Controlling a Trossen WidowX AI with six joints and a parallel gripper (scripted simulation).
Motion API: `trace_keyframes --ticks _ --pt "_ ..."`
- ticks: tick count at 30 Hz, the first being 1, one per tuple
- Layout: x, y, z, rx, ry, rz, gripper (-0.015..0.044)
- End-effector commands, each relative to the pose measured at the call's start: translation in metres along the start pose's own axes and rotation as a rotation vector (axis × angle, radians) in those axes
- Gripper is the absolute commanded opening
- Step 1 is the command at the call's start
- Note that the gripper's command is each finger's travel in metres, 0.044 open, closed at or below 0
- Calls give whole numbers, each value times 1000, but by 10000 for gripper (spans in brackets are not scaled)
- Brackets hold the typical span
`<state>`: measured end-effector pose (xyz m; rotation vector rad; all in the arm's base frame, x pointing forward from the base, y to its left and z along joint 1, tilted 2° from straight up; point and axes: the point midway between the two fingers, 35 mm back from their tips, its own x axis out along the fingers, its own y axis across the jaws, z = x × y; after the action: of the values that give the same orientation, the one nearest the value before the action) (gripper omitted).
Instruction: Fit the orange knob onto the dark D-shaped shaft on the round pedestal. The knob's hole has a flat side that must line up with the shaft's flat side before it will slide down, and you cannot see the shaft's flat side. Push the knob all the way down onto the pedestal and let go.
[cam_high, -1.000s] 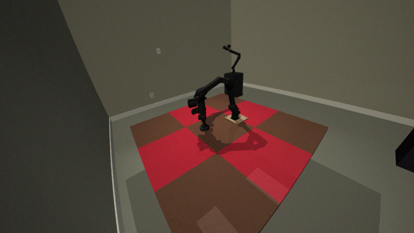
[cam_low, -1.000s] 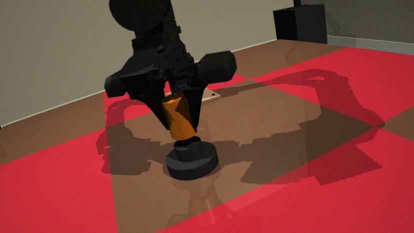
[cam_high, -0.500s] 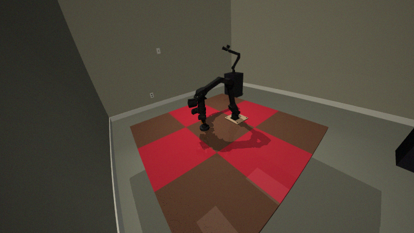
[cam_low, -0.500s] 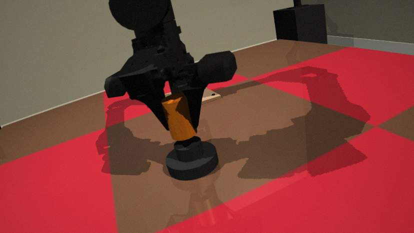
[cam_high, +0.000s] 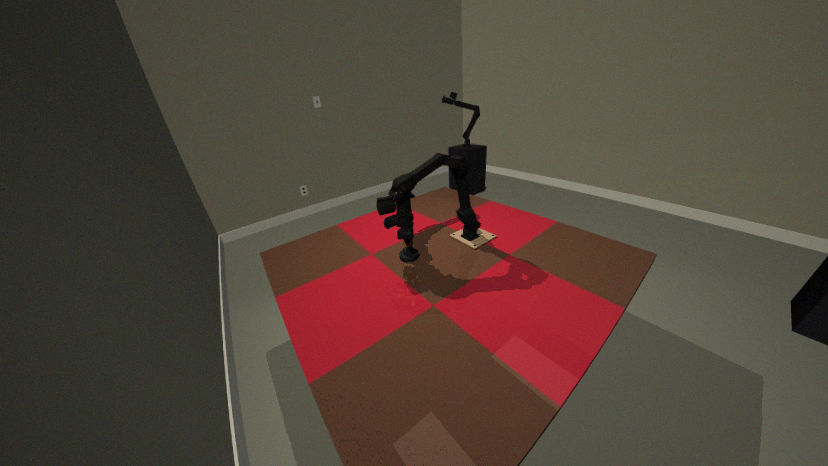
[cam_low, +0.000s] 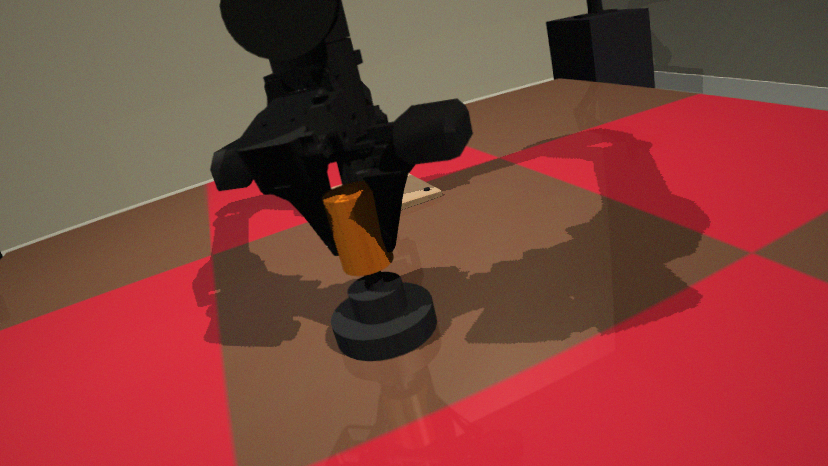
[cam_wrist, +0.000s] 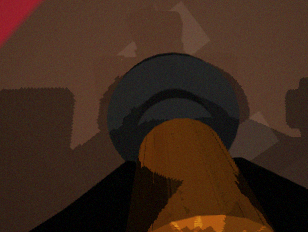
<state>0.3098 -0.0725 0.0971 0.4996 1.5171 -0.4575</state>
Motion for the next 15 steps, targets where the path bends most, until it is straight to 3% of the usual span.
trace_keyframes --ticks 1,5,15 --pt "-3 -1 -1 76 -5 0 0" --pt "-3 -1 -1 200 -5 0 0" --pt "1 1 4 200 -6 1 0"
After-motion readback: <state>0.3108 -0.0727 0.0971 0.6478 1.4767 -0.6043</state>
